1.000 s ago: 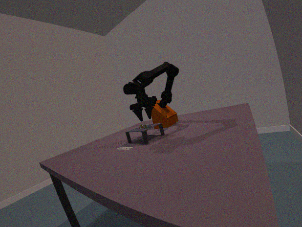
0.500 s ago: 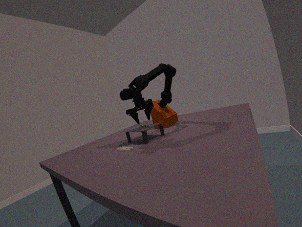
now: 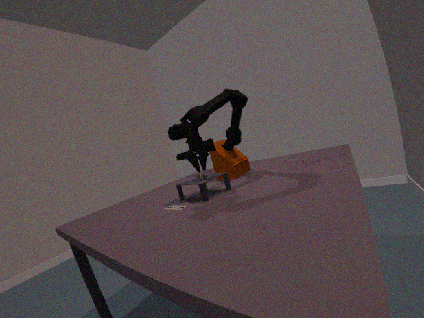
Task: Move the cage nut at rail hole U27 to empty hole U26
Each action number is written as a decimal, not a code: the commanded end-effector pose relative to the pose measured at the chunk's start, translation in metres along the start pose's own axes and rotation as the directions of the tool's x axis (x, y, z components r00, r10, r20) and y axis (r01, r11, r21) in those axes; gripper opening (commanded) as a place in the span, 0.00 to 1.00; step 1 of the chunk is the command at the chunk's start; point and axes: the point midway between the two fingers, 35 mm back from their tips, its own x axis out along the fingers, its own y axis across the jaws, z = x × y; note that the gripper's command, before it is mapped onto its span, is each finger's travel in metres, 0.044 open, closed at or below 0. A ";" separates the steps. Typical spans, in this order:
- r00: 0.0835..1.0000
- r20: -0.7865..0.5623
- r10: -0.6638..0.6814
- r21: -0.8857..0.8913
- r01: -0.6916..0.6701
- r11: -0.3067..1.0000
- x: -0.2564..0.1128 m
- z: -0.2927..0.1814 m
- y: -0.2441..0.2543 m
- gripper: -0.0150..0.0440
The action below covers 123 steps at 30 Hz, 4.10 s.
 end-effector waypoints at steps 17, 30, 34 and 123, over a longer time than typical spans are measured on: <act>1.000 0.005 -0.001 0.003 0.001 1.000 0.020 0.001 0.000 0.46; 1.000 0.006 -0.001 0.003 0.001 1.000 0.025 0.001 0.000 0.46; 1.000 0.006 -0.001 0.003 0.001 1.000 0.025 0.001 0.000 0.46; 1.000 0.001 -0.001 0.010 0.001 1.000 0.025 0.002 0.004 0.30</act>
